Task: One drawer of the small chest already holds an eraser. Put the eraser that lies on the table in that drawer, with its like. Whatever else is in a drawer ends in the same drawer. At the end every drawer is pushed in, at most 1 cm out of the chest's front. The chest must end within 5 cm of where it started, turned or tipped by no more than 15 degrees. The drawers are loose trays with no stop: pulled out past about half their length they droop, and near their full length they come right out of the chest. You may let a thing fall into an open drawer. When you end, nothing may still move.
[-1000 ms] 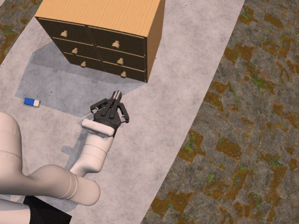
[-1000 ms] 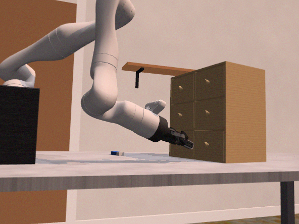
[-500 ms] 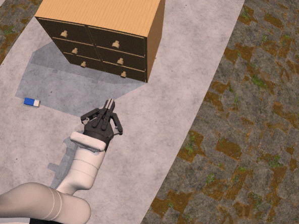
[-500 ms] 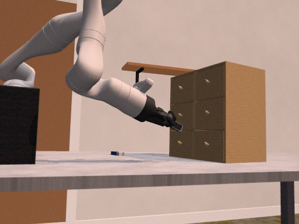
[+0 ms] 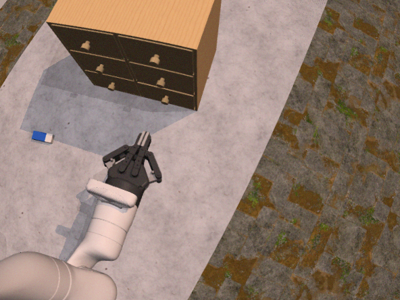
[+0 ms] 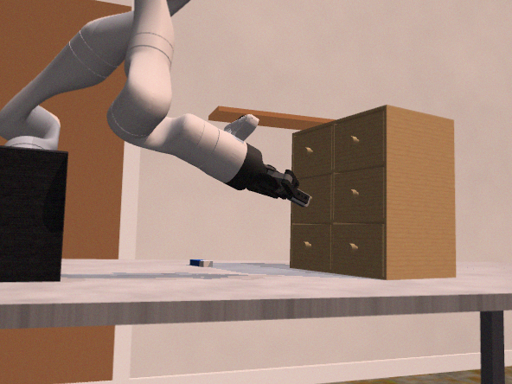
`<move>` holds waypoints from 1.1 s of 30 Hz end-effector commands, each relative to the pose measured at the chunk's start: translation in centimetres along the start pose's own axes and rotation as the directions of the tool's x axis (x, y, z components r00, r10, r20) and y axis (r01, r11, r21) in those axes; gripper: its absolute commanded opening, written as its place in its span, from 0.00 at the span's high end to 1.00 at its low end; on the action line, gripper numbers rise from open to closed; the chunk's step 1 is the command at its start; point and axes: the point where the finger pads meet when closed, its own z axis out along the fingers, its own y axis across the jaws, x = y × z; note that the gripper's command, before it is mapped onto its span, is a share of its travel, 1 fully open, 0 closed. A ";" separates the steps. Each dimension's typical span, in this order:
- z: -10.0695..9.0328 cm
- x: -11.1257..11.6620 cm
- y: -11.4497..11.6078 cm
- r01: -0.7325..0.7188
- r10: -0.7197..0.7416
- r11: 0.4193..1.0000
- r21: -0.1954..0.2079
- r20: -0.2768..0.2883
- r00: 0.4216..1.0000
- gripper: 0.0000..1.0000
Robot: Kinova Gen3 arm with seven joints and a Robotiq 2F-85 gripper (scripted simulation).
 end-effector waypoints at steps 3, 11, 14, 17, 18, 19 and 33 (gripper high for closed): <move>-0.5 0.3 0.0 -0.006 0.006 1.000 0.000 0.034 0.999 1.00; -1.5 0.9 0.2 -0.001 0.002 1.000 -0.003 0.145 0.989 1.00; -1.9 1.1 0.2 -0.001 0.001 1.000 -0.004 0.183 0.983 1.00; -2.2 1.4 0.1 -0.001 0.002 1.000 -0.002 0.220 0.976 1.00; -2.4 1.4 0.1 0.000 0.001 1.000 -0.002 0.243 0.970 1.00; -2.6 1.5 0.2 0.001 0.000 1.000 -0.003 0.266 0.964 1.00; -5.0 3.1 0.1 0.002 -0.001 1.000 -0.002 0.527 0.850 1.00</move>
